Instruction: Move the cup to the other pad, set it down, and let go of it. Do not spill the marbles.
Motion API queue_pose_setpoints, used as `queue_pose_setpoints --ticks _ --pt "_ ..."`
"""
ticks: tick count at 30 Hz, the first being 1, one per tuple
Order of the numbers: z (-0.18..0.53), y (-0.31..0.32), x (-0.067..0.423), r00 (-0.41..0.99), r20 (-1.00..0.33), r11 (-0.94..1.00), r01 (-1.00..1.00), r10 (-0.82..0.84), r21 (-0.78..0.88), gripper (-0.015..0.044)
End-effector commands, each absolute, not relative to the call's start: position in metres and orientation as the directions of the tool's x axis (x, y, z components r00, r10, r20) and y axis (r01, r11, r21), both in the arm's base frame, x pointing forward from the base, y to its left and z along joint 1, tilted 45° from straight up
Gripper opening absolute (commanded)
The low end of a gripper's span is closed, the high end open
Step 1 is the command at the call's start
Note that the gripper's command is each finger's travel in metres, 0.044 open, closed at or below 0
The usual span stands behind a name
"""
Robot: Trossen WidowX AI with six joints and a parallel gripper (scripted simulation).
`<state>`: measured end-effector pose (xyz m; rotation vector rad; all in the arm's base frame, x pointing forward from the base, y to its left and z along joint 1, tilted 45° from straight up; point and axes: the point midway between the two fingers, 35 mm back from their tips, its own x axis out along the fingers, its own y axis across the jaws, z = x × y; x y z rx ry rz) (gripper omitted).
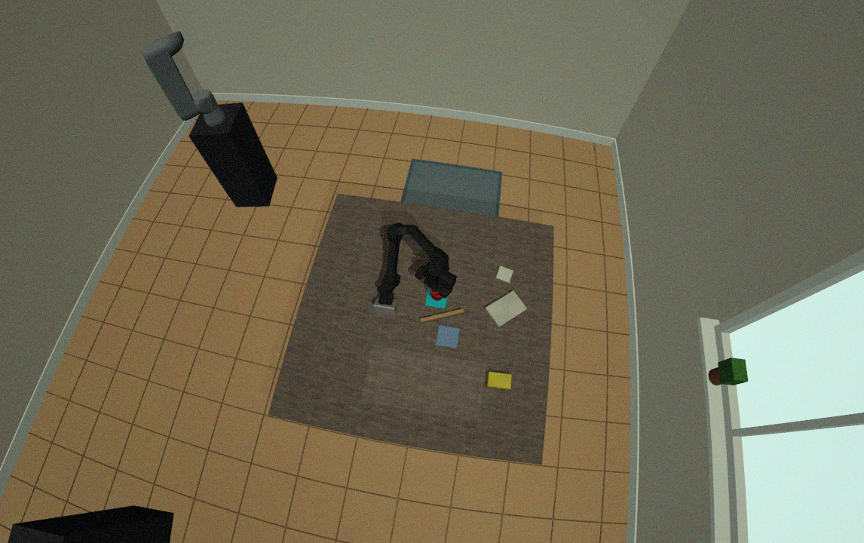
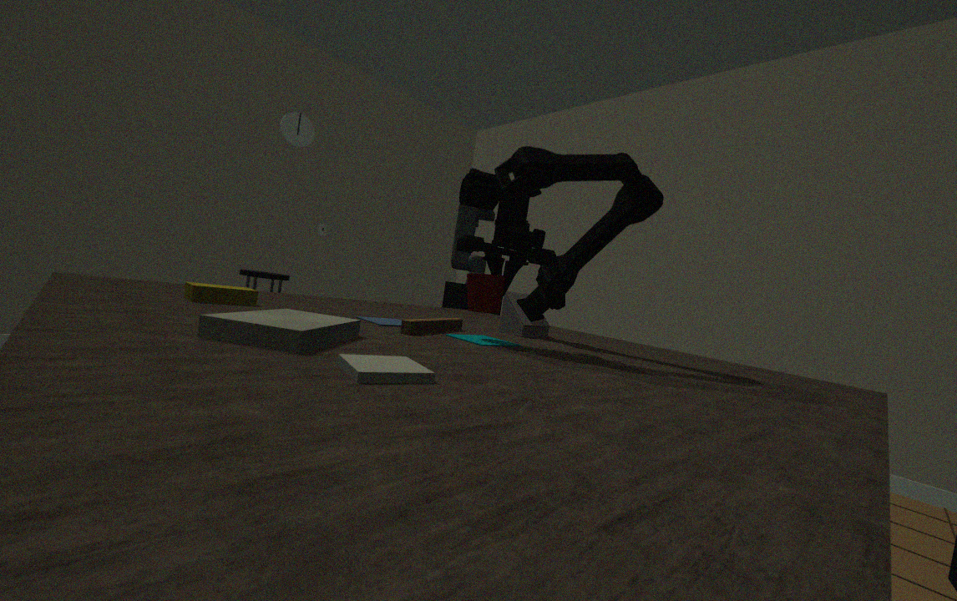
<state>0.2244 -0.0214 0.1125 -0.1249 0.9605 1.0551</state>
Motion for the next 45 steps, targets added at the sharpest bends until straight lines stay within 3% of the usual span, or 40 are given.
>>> queue_pose_setpoints --ticks 1,45 --pt "0.118 -0.015 0.221 0.147 -0.715 0.527 -0.777 0.684 0.344 0.0" --pt "0.085 0.021 0.227 0.148 -0.713 0.526 -0.778 0.685 0.344 0.0"
